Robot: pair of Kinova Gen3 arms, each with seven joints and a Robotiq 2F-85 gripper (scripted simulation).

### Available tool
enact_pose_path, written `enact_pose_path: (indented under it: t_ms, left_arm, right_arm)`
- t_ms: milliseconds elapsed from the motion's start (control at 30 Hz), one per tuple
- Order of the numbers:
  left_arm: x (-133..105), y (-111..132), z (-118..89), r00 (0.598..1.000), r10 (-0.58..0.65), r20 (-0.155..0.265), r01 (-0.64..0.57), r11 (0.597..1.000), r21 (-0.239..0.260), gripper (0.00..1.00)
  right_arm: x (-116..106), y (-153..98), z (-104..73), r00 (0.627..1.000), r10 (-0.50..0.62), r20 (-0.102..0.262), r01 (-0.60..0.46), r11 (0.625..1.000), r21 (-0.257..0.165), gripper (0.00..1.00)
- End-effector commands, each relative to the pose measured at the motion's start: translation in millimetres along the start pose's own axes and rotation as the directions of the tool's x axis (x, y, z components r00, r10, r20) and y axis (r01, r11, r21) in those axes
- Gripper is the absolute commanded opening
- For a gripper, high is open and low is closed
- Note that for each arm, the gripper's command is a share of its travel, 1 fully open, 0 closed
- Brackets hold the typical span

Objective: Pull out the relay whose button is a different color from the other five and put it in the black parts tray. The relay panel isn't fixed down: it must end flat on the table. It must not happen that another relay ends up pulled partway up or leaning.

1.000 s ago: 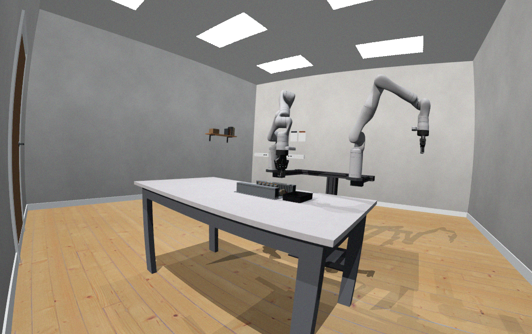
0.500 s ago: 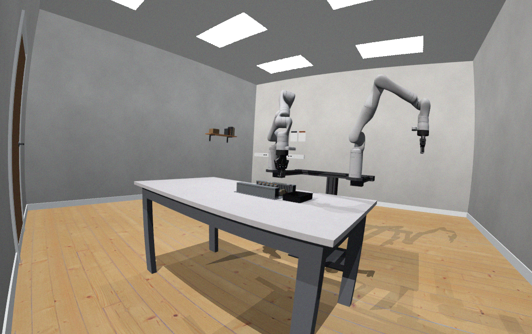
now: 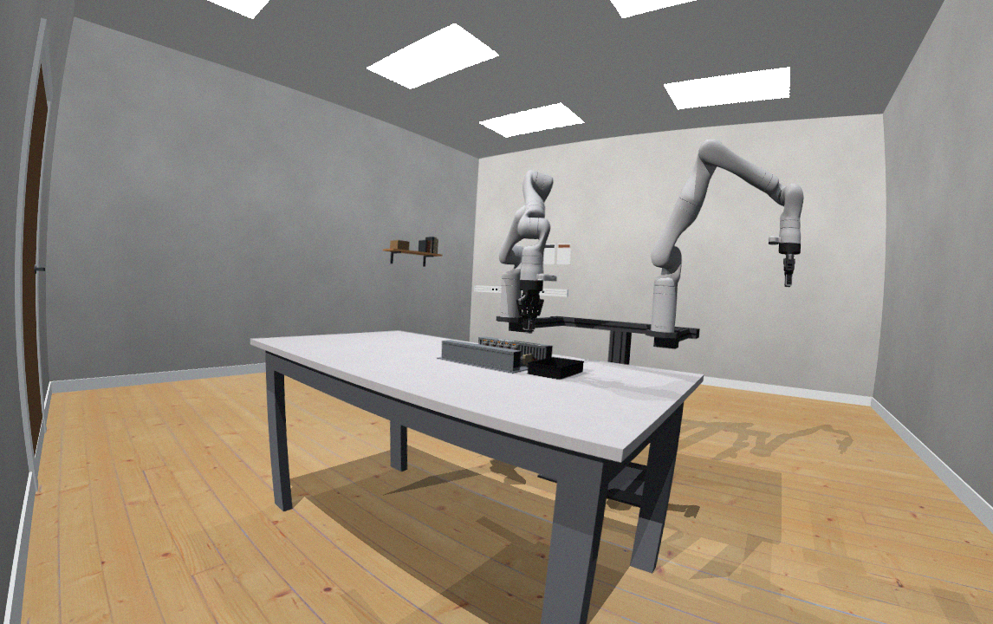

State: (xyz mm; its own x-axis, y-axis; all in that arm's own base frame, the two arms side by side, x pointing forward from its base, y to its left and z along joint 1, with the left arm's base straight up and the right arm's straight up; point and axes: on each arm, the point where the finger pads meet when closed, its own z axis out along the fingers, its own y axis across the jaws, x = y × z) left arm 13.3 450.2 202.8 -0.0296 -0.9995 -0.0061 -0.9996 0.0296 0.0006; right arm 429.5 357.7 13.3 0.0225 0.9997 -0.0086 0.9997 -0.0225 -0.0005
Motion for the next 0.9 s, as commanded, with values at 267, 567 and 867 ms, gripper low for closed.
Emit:
enact_pose_path:
  t_ms: [267, 567, 867]
  left_arm:
    - [0, 0, -1, 1.000, 0.000, 0.002, 0.000, 1.000, 0.000, 1.000]
    - [0, 0, -1, 1.000, 0.000, 0.002, 0.000, 1.000, 0.000, 1.000]
    - [0, 0, -1, 1.000, 0.000, 0.002, 0.000, 1.000, 0.000, 1.000]
  right_arm:
    - [45, 9, -1.1, 1.000, 0.000, -0.001, 0.000, 1.000, -0.001, 0.347]
    - [84, 15, -1.2, 1.000, 0.000, -0.001, 0.000, 1.000, -0.001, 0.347]
    - [110, 20, -1.2, 1.000, 0.000, -0.001, 0.000, 1.000, -0.001, 0.347]
